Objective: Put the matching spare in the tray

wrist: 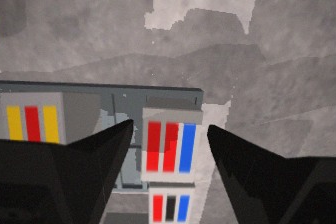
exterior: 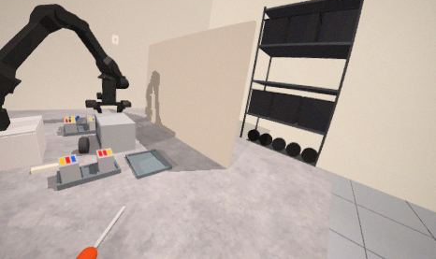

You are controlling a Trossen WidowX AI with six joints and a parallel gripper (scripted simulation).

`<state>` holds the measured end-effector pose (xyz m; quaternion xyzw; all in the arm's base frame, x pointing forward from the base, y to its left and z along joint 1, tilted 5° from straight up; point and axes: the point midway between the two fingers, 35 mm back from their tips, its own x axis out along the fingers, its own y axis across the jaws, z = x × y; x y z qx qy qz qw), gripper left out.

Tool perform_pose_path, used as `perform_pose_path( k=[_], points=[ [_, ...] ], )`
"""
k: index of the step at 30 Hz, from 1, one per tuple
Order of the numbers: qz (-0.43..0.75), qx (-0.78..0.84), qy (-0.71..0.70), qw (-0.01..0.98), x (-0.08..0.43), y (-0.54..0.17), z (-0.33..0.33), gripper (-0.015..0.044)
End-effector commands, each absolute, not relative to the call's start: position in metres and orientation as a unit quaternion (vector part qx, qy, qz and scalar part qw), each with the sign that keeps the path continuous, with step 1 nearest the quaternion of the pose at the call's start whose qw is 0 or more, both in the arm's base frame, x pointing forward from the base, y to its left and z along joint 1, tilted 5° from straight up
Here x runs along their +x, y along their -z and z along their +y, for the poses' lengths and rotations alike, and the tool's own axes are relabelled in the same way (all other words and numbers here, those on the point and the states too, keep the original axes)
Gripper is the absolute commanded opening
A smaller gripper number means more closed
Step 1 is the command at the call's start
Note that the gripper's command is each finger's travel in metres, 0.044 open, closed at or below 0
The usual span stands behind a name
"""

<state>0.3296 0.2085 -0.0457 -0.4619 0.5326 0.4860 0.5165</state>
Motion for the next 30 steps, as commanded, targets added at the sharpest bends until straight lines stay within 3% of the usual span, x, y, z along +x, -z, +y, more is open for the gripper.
perform_pose_path(
  k=[1,12,18,25,28,30],
  points=[
    [0.535,-0.460,-0.488,0.514,0.3264,0.0532,0.2076,0.0300],
    [0.535,-0.460,-0.488,0.514,0.3264,0.0532,0.2076,0.0300],
    [0.535,-0.461,-0.487,0.514,0.3274,0.0522,0.2073,0.0142],
    [0.535,-0.461,-0.487,0.514,0.3274,0.0522,0.2073,0.0096],
    [0.535,-0.461,-0.487,0.514,0.3274,0.0522,0.2073,0.0017],
    [0.535,-0.461,-0.487,0.514,0.3274,0.0522,0.2073,0.0000]
  ],
)
